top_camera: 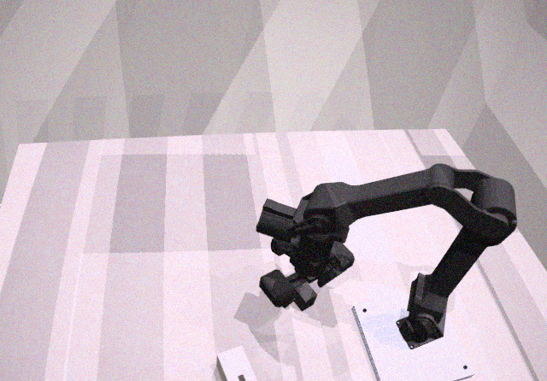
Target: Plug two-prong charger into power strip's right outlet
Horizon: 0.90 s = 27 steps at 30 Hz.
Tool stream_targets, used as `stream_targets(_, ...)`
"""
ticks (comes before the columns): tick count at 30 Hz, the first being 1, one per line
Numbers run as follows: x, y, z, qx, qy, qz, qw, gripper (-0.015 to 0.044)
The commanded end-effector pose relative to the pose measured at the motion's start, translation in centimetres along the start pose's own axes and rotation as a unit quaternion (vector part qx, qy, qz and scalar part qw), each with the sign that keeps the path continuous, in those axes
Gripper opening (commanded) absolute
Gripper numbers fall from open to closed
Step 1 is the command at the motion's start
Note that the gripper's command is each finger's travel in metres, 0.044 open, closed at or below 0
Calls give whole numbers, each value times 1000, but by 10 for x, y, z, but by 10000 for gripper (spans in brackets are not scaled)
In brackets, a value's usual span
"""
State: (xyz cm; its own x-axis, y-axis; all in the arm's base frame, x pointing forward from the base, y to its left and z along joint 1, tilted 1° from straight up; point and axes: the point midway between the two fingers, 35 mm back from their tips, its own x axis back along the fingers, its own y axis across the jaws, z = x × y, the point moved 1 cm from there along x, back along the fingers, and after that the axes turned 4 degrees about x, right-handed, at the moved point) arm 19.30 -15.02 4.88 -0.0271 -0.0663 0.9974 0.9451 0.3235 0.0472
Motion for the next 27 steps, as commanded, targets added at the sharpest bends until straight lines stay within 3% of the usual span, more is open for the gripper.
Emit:
stream_targets(1,-8,-1,0,1,2,4,1000,440)
stream_targets(6,-11,-2,0,1,2,4,1000,440)
stream_targets(17,-8,-1,0,0,1,1,1000,151)
stream_targets(24,-8,-1,0,0,1,1,1000,105)
stream_targets(27,-4,0,0,0,1,1,1000,26)
